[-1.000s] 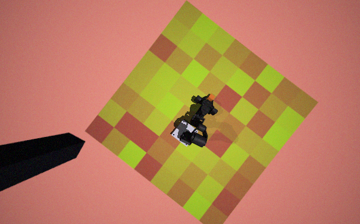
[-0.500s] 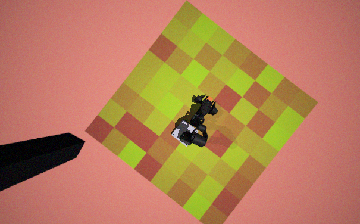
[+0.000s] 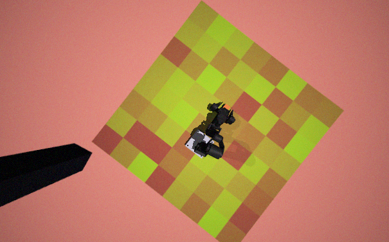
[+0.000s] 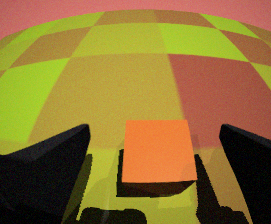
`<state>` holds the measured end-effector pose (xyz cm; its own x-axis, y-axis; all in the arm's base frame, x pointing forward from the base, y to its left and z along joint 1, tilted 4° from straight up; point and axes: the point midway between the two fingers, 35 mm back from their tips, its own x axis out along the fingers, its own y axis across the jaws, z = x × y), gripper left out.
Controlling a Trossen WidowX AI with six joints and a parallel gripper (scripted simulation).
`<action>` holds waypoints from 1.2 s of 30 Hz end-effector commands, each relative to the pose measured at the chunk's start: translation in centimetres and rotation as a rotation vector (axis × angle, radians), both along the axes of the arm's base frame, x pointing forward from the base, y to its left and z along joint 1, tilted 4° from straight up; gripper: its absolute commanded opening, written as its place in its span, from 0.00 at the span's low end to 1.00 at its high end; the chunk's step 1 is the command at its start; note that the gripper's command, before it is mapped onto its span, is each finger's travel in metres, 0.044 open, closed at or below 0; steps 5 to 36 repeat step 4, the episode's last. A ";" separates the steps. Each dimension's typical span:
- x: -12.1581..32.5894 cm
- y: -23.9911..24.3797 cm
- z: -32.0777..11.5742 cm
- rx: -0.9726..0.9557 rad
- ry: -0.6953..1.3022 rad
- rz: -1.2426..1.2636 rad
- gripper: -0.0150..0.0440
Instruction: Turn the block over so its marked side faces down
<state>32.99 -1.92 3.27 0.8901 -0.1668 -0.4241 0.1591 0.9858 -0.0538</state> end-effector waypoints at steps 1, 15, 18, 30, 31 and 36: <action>0.0 -0.1 0.0 -0.007 0.002 -0.001 1.00; 0.0 -0.1 0.0 -0.007 0.002 -0.001 1.00; 0.0 -0.1 0.0 -0.007 0.002 -0.001 1.00; 0.0 -0.1 0.0 -0.007 0.002 -0.001 1.00; 0.0 -0.1 0.0 -0.007 0.002 -0.001 1.00; 0.0 -0.1 0.0 -0.007 0.002 -0.001 1.00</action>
